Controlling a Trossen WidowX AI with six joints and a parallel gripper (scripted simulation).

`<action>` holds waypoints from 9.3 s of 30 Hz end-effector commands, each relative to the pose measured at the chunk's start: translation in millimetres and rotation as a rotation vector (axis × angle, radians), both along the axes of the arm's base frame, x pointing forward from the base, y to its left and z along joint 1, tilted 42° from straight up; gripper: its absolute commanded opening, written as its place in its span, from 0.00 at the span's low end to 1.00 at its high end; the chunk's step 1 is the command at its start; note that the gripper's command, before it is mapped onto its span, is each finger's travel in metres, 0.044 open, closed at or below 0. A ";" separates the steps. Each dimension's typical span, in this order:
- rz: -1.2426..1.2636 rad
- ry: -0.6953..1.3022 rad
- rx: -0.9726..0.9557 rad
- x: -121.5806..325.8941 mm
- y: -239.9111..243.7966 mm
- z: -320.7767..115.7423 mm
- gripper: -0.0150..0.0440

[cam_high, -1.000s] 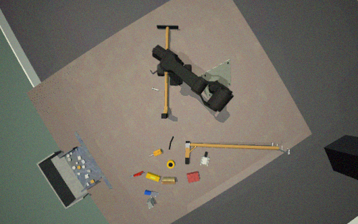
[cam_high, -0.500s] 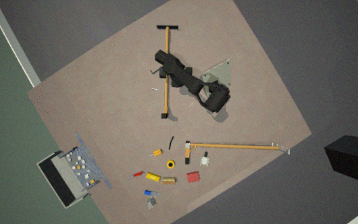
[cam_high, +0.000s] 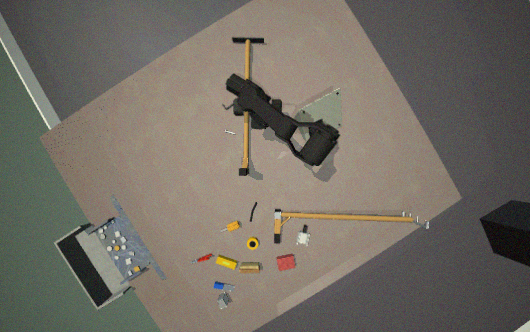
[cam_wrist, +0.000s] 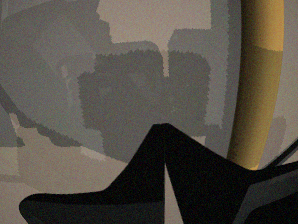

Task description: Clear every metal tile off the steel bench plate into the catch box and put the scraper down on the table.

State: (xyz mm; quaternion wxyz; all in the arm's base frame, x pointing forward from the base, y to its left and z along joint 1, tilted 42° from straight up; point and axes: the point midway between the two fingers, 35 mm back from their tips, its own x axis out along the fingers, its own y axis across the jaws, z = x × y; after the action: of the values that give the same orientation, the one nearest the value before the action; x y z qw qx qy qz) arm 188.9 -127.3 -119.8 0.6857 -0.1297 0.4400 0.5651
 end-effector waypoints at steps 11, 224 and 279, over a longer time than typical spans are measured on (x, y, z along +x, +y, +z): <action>-0.006 -0.004 -0.001 13.7 -7.4 -3.9 0.25; 0.200 -0.188 0.005 54.2 -25.6 -23.5 0.25; 0.200 -0.190 0.002 107.4 -39.6 -32.3 0.25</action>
State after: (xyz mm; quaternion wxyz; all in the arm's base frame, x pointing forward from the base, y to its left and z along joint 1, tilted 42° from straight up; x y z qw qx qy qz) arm 291.1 -165.6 -151.8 0.6619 -0.2246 0.3584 0.6189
